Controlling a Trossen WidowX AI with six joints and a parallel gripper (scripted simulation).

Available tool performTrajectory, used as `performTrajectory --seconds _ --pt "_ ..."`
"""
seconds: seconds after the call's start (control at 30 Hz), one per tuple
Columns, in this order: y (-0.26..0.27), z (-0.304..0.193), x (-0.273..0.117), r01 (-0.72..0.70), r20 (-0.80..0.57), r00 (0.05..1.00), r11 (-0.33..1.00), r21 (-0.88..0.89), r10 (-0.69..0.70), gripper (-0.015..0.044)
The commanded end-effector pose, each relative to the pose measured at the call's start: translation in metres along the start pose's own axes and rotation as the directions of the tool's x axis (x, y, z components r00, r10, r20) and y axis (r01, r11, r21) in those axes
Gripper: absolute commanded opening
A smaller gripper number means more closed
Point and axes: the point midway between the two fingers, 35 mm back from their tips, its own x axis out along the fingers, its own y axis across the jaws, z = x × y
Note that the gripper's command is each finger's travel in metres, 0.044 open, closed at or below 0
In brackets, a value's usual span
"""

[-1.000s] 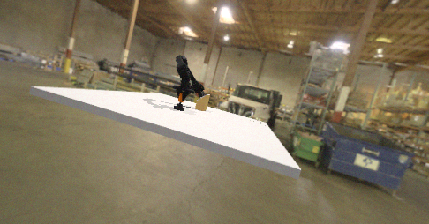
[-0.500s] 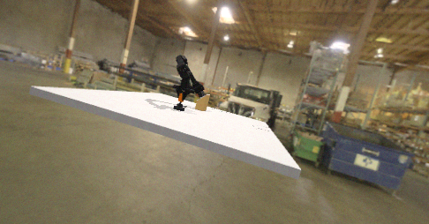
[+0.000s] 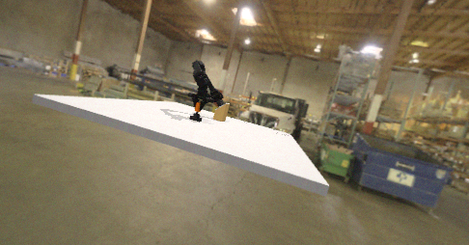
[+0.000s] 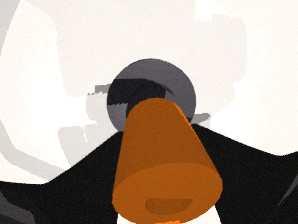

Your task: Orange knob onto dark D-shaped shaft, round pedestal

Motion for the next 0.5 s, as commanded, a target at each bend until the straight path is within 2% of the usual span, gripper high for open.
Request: performTrajectory --seconds 0.0,0.47 --pt "0.0001 -0.0004 0.0002 -0.001 -0.001 1.000 1.000 -0.002 0.001 0.0000" --pt "0.0003 0.0003 -0.0006 -0.001 -0.001 1.000 1.000 -0.002 0.001 0.0000"
